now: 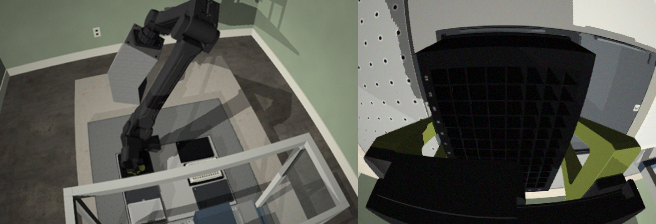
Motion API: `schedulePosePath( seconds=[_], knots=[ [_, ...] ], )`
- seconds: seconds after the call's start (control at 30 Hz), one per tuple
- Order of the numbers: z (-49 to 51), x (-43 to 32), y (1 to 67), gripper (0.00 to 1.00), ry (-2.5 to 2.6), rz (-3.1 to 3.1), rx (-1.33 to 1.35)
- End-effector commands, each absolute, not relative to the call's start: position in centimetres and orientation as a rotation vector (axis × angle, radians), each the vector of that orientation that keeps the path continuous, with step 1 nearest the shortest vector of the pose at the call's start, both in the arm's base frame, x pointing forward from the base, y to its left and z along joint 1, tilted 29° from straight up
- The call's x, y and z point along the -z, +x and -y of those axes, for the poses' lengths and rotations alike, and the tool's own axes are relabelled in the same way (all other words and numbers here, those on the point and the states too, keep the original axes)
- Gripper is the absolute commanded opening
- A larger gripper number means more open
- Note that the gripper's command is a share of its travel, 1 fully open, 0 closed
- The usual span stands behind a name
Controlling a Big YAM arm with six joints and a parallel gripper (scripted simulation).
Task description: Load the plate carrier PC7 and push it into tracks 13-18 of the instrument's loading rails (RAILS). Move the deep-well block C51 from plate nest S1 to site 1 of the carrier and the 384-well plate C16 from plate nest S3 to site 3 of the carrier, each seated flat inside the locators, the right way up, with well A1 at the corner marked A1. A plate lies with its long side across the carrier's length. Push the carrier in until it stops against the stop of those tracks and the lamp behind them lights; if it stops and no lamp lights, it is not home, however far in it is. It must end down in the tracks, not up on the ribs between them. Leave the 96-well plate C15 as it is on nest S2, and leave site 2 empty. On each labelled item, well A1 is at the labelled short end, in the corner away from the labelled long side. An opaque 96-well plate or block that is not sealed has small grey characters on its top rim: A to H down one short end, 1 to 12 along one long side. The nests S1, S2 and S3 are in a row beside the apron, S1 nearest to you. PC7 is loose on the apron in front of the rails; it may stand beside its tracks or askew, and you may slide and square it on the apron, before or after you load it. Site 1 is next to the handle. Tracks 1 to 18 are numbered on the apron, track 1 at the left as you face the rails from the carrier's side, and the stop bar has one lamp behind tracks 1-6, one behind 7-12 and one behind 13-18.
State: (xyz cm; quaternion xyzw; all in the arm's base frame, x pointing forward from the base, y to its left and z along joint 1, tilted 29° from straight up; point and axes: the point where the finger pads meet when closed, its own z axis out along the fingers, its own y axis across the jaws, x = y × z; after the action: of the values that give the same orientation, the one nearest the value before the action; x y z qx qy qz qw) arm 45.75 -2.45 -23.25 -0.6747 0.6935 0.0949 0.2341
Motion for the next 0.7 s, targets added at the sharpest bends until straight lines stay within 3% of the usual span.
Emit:
schedulePosePath(
  seconds=[0.0, 0.67],
  knots=[
    [3.2, 22.2, 46.9, 0.00, -1.830, -1.900, -0.215],
    [2.0, 23.4, 45.9, 0.00, -1.848, -1.898, -0.246]
  ],
)
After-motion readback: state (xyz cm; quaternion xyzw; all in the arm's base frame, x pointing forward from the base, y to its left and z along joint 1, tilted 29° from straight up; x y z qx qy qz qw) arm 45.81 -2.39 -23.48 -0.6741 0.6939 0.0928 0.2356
